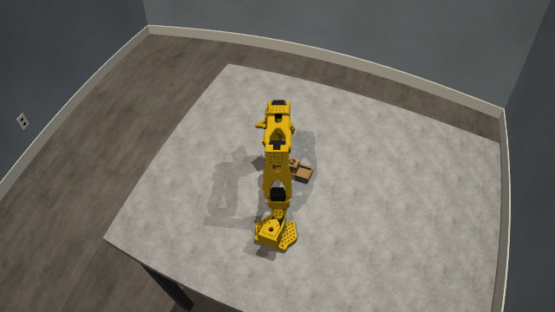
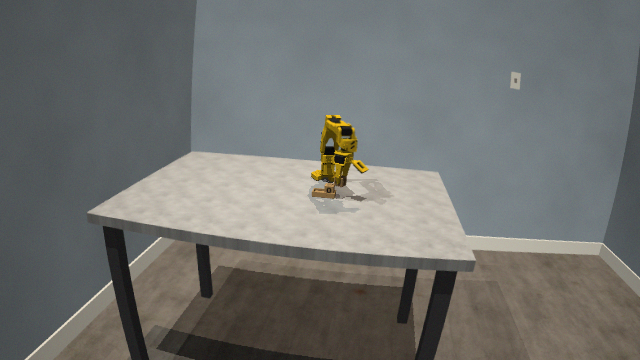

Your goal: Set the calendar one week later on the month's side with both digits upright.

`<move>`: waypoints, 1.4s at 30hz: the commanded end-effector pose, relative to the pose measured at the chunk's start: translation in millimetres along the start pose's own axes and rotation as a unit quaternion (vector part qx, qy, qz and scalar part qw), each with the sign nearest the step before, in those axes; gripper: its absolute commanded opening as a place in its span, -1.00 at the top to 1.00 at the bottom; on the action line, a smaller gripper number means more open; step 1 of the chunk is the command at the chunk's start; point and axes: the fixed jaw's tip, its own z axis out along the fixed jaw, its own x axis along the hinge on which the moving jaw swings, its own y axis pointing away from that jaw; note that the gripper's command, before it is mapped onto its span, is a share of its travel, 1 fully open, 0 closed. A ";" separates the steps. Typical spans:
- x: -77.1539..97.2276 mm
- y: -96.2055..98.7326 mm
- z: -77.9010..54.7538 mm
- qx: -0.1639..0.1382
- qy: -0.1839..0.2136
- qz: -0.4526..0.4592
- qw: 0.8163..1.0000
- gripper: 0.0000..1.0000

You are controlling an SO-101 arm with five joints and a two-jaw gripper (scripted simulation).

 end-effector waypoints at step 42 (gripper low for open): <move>190.0 -51.3 -2.6 0.031 0.006 -0.342 0.939 1.00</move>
